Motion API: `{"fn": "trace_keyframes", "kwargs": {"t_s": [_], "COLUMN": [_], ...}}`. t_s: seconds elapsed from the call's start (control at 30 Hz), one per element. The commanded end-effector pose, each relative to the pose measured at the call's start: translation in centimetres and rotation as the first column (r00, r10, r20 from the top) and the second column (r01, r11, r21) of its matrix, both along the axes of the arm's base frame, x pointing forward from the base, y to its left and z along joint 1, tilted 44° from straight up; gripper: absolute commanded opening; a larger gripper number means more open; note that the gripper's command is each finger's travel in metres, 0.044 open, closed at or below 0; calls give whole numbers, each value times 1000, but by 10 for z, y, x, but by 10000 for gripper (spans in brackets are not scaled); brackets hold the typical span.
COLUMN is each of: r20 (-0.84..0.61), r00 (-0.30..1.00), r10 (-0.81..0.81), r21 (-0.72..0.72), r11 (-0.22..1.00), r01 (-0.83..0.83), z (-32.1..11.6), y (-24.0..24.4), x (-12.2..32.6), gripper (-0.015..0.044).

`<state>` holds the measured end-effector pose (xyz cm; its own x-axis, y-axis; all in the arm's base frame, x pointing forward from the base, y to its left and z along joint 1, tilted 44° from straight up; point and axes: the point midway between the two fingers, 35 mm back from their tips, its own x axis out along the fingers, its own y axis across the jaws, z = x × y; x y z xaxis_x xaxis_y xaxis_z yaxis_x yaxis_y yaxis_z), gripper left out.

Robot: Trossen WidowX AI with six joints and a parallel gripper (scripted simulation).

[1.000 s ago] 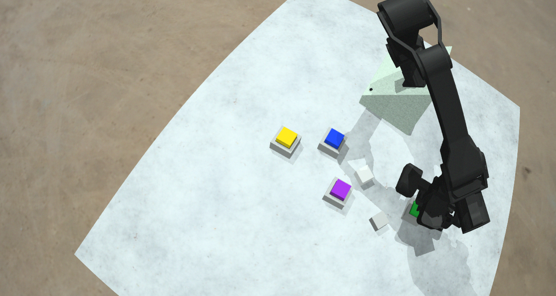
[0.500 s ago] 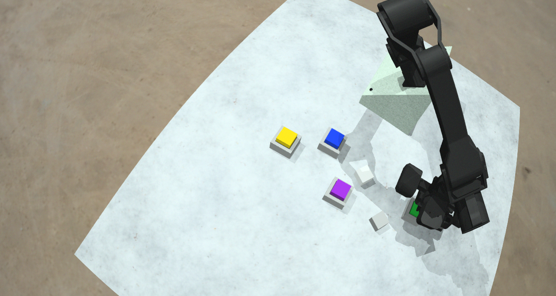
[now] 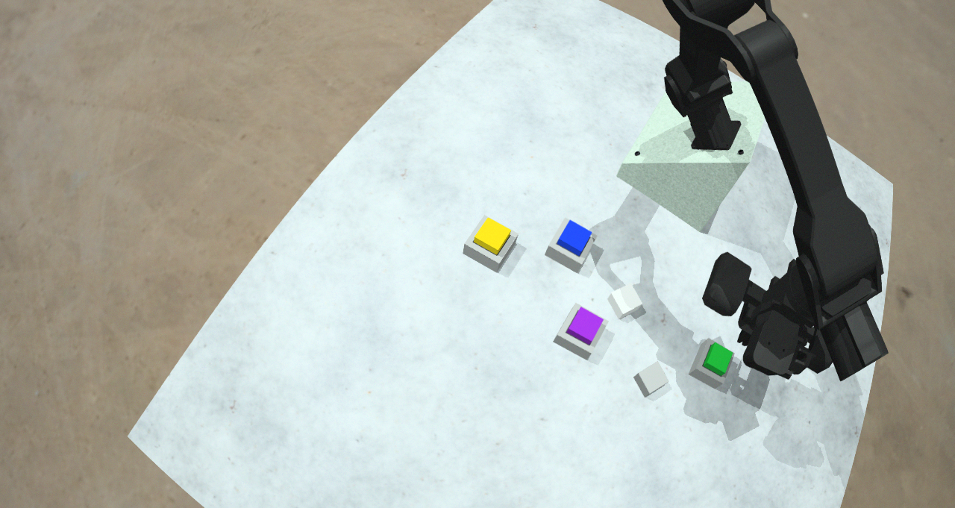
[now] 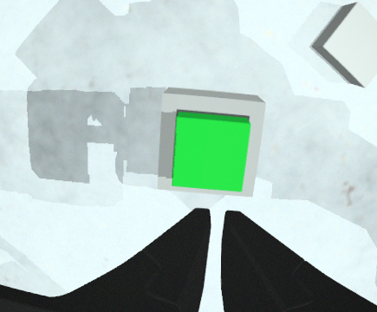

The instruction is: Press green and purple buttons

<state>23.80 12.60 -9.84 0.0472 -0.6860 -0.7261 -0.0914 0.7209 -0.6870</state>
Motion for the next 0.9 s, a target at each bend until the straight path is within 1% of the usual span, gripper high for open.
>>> {"fn": "trace_keyframes", "kwargs": {"t_s": [0.0, 0.1, 0.17, 0.3, 0.53, 0.87], "r20": [8, 8, 6, 6, 9, 9], "r00": [1000, 1000, 1000, 1000, 1000, 1000], "r10": [-3, -3, -2, 3, -3, -8], "r21": [11, 11, 16, 27, 1, 1], "r11": [1000, 1000, 1000, 1000, 1000, 1000], "r01": [3, 3, 2, -4, 3, 8], "z": [20, 20, 29, 78, 144, 141], "y": [19, 19, 12, -33, -110, -116], "x": [-1, -1, 7, 43, 64, 65], "gripper": [20, 20, 20, 20, 20, 20]}}
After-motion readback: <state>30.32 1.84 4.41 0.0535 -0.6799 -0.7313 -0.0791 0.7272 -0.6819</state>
